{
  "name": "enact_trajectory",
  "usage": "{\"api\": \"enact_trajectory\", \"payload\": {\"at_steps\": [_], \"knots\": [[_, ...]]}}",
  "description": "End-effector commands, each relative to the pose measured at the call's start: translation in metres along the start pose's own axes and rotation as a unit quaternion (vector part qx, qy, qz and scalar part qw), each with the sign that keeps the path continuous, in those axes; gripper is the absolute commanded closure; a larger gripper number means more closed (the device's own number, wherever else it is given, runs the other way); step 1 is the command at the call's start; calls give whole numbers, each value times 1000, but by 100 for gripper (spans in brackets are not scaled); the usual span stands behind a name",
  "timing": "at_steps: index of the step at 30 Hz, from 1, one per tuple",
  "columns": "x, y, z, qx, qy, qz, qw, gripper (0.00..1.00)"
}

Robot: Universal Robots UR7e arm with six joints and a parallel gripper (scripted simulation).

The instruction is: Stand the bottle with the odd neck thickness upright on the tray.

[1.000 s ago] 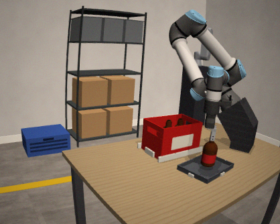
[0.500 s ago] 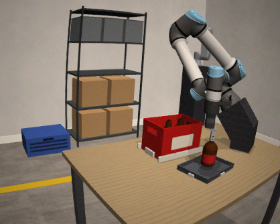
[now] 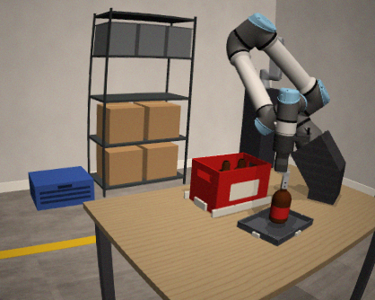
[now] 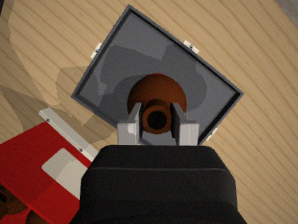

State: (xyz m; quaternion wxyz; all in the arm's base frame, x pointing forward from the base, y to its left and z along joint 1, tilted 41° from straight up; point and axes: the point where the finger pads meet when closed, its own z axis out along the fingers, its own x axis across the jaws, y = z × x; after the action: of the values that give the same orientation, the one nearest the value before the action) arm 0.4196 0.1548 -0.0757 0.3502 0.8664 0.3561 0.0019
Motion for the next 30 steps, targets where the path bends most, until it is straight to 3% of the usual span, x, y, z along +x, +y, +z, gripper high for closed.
{"api": "enact_trajectory", "payload": {"at_steps": [1,30], "knots": [[0,0,0,0,1,0,1000,100],[0,0,4,0,1,0,1000,100]]}}
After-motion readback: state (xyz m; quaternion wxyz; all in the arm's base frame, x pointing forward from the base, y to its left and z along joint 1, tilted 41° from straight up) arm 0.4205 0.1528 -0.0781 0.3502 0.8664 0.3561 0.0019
